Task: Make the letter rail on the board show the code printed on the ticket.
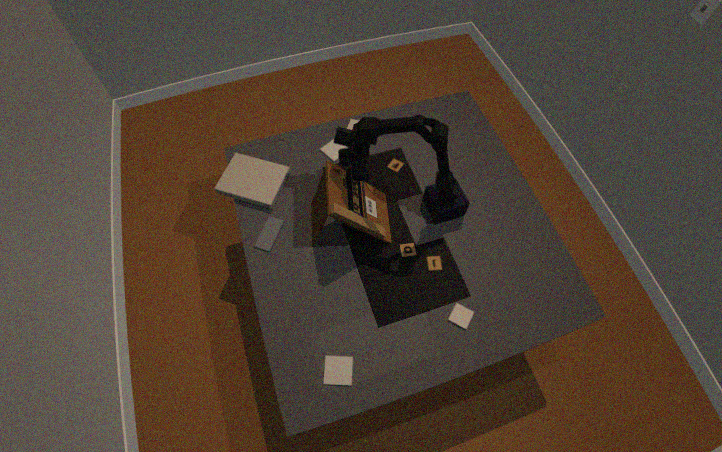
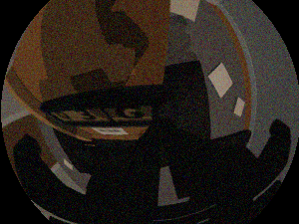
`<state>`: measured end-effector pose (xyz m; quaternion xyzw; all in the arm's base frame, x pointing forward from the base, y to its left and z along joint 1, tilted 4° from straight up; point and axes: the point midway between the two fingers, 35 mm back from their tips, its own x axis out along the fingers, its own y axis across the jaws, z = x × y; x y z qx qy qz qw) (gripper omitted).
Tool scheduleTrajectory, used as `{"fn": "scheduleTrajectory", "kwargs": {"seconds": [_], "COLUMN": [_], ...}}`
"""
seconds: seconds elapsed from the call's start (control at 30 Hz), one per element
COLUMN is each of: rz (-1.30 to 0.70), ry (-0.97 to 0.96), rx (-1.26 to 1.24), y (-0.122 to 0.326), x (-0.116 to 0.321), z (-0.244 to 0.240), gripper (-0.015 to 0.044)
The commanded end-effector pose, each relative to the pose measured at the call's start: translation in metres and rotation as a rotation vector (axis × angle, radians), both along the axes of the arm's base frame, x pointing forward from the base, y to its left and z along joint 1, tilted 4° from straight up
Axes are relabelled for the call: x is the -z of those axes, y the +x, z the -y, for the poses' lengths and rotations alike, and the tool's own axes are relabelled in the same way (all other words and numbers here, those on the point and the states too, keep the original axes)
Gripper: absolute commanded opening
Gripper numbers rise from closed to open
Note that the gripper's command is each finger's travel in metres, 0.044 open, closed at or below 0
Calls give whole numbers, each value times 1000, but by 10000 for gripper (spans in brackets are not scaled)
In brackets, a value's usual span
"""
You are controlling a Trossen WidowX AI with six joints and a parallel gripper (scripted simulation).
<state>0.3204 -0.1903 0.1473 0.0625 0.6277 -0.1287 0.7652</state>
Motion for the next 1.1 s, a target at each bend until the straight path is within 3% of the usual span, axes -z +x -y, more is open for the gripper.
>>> {"fn": "scheduleTrajectory", "kwargs": {"seconds": [0.0, 1.07], "rz": [6, 7], "ry": [-9, -9], "rx": [2, 2], "y": [4, 12], "x": [-1, 6], "z": [3, 5], "gripper": [0, 0]}}
